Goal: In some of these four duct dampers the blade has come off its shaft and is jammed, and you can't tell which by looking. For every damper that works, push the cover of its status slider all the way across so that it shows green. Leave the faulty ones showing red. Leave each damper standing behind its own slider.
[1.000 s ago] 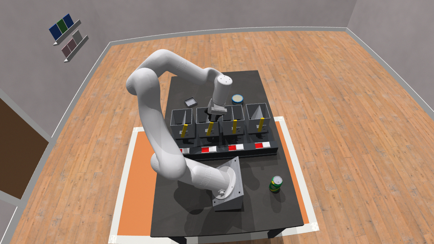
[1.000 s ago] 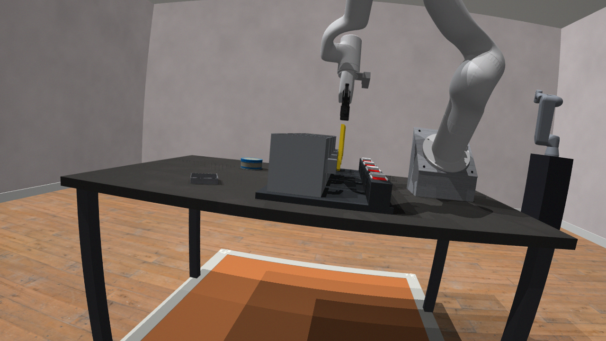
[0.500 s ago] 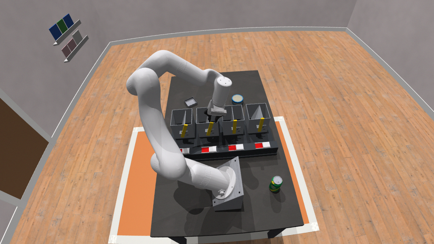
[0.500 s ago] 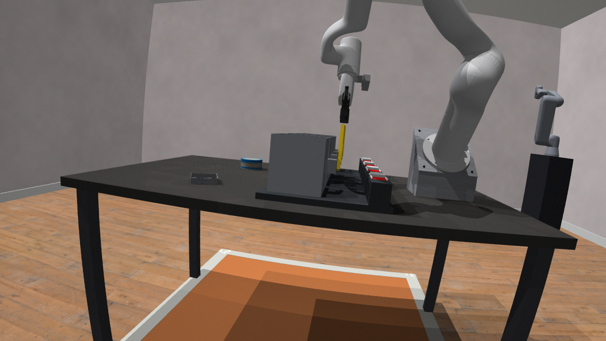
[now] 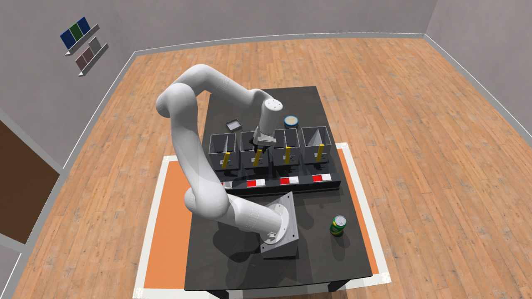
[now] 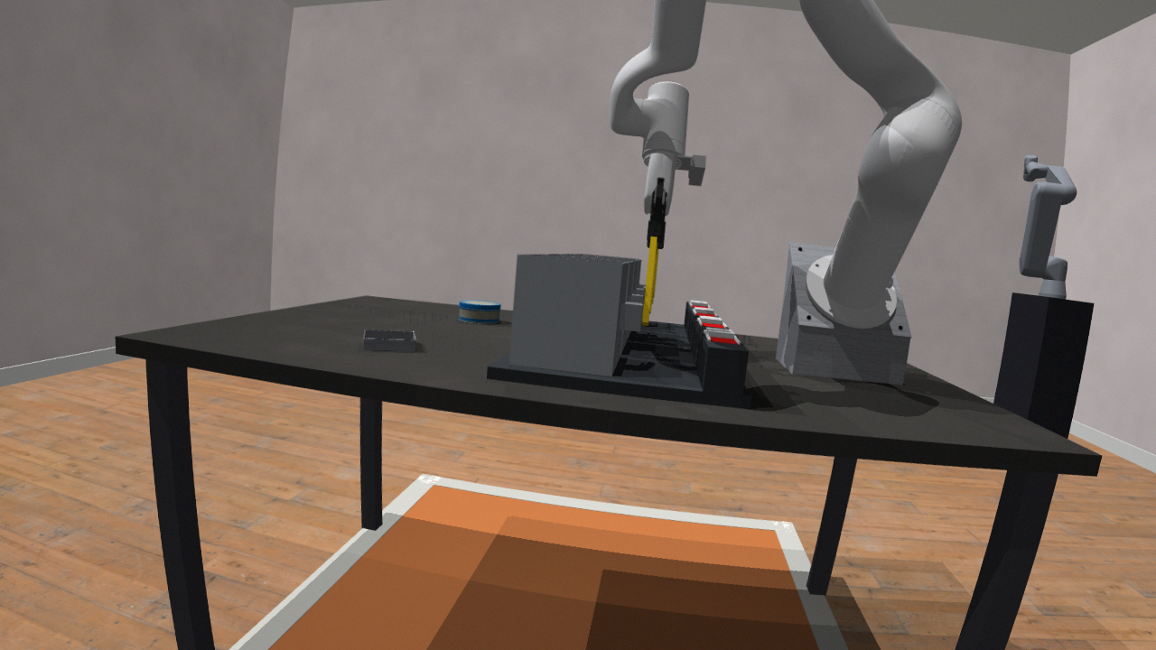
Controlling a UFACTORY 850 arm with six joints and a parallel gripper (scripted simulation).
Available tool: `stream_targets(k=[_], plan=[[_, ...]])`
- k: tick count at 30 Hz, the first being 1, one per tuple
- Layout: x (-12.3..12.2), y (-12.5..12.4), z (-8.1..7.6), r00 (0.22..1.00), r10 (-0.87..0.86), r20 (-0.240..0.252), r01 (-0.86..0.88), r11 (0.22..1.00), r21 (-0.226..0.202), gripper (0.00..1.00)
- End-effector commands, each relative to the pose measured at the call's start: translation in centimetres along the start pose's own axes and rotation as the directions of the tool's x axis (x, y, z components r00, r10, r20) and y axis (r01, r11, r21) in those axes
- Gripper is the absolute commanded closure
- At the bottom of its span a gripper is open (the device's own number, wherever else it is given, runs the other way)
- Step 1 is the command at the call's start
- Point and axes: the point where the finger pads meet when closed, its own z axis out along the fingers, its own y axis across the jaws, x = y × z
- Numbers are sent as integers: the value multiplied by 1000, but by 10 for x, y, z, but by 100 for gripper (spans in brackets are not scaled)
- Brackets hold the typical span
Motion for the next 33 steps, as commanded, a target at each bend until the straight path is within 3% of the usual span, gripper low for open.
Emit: stream_targets(k=[1, 17, 33], plan=[[-1, 0, 11, 1000, -1, 2, 1, 1000, 0, 61], [-1, 0, 35, 1000, -1, 2, 1, 1000, 0, 61], [-1, 0, 39, 1000, -1, 2, 1, 1000, 0, 61]])
